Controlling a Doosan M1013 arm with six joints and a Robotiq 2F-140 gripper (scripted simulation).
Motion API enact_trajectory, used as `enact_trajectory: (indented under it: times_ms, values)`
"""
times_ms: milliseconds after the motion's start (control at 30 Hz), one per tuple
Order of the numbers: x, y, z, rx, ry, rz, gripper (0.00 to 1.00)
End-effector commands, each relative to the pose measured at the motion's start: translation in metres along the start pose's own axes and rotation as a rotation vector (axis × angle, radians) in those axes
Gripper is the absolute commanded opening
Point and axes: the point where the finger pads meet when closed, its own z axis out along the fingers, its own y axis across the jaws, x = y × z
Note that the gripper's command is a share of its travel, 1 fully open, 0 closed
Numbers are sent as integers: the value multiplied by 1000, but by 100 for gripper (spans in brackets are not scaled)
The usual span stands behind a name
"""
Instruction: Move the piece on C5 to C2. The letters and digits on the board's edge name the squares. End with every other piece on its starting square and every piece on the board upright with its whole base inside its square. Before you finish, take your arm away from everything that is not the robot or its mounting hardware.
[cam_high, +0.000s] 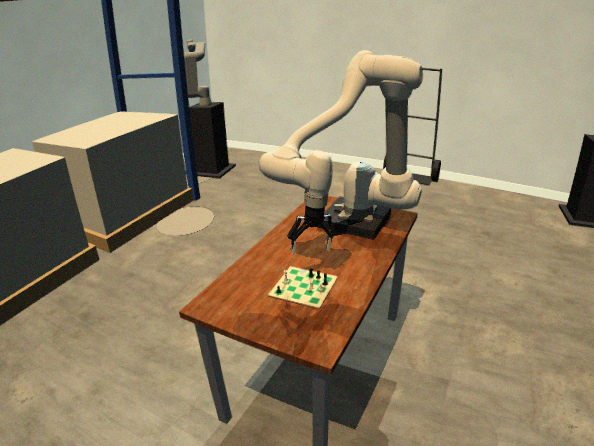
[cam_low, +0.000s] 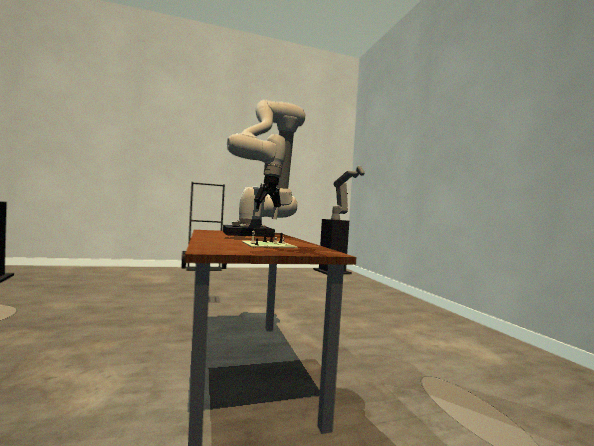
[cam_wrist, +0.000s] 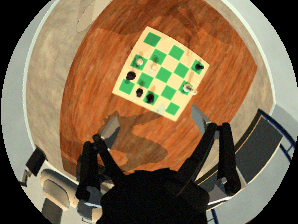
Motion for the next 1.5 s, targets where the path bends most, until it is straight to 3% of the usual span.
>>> enact_trajectory:
  times_ms: [0, 33, 100, 1467]
  values:
    - [0, 0, 0, 51, 34, -272, 100]
    - [0, 0, 0, 58, 39, -326, 23]
    - [0, 0, 0, 79, 52, -425, 23]
    - [0, 0, 1, 79, 52, -425, 23]
